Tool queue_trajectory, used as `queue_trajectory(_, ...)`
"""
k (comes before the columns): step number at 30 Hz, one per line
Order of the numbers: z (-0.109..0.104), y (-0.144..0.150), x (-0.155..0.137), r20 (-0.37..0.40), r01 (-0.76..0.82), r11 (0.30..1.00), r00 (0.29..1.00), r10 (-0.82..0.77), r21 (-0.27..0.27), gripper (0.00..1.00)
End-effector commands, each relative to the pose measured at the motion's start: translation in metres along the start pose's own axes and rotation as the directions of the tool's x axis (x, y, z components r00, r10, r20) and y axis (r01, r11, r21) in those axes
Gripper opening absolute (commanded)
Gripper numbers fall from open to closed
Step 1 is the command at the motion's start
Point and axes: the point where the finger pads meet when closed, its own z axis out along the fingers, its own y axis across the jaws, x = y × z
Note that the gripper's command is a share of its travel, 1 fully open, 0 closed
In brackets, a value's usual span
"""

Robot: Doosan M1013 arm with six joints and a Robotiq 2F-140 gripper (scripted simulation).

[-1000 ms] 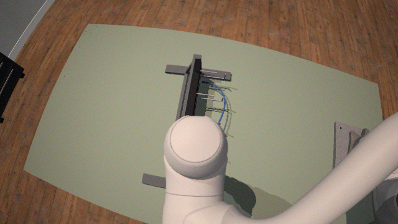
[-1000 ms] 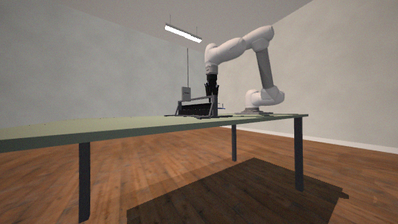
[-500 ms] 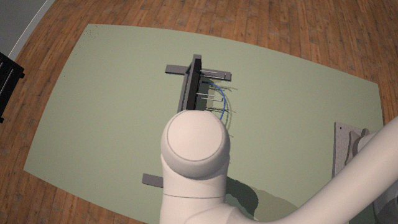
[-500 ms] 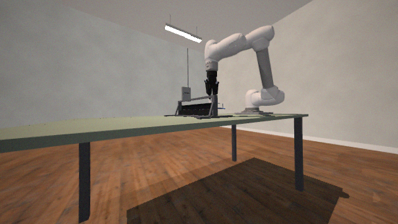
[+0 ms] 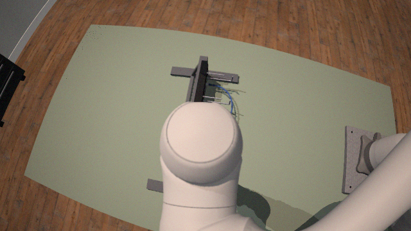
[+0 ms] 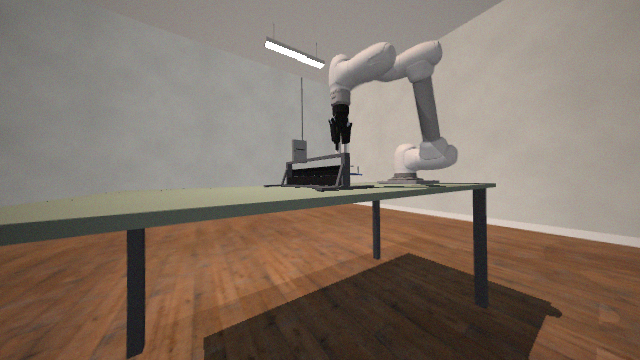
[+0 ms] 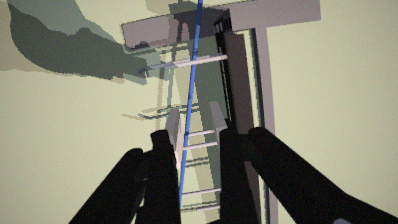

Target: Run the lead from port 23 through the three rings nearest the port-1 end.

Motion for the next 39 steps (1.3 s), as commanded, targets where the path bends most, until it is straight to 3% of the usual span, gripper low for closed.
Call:
queue_trajectory(1, -0.0061, -0.0001, 0.0, 0.0, 0.0, 1.0, 1.0, 0.0, 0.0, 0.2)
queue_trajectory(14, -0.0138, -0.0001, 0.0, 0.0, 0.0, 1.0, 1.0, 0.0, 0.0, 0.2)
queue_trajectory(15, -0.0138, -0.0001, 0.0, 0.0, 0.0, 1.0, 1.0, 0.0, 0.0, 0.0)
queue_trajectory(39, -0.0138, -0.0001, 0.0, 0.0, 0.0, 1.0, 1.0, 0.0, 0.0, 0.0)
